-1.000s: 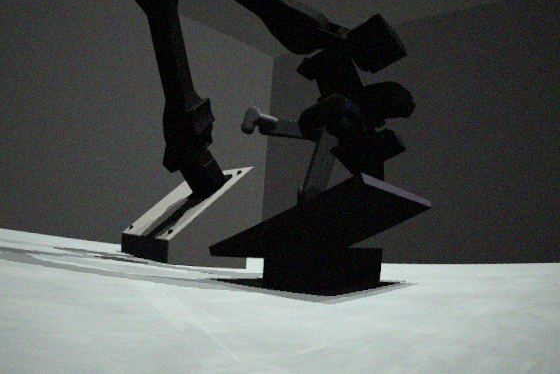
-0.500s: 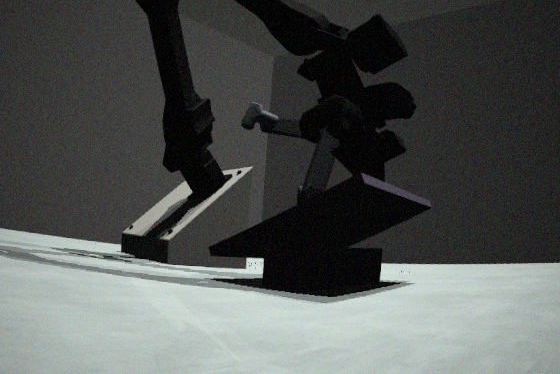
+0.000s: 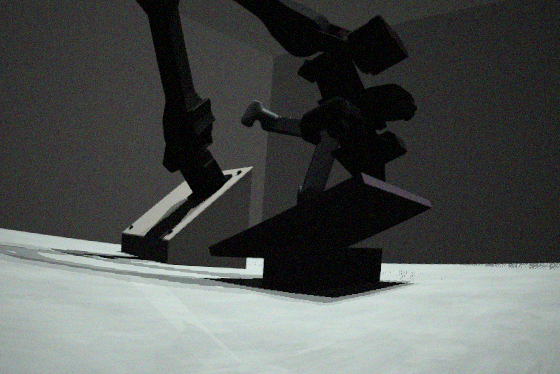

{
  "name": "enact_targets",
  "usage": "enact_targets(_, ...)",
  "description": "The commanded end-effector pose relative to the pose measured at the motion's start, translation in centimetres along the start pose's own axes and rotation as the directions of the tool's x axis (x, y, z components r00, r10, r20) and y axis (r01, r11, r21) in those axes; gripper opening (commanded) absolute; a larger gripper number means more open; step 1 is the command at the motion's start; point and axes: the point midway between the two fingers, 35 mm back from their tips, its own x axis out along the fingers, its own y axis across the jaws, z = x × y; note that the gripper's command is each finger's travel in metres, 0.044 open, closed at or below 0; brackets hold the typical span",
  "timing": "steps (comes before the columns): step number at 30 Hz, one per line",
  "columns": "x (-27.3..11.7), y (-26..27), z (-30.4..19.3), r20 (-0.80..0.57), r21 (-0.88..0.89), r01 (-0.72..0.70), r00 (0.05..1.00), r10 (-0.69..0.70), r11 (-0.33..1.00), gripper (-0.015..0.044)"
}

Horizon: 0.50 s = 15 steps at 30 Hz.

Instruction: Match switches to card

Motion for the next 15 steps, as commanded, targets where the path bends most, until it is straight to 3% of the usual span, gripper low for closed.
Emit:
enact_targets(1,0.1,0.1,-0.2,-0.002,-0.005,-0.005,1.0,0.005,1.0,0.0)
enact_targets(4,-1.0,0.1,0.0,0.003,-0.001,-0.002,1.0,0.002,1.0,0.0)
enact_targets(8,-6.1,0.2,-0.3,0.021,-0.006,-0.008,1.0,0.008,1.0,0.0)
enact_targets(15,-6.4,-0.8,-0.3,0.022,-0.006,-0.008,1.0,0.008,1.0,0.0)
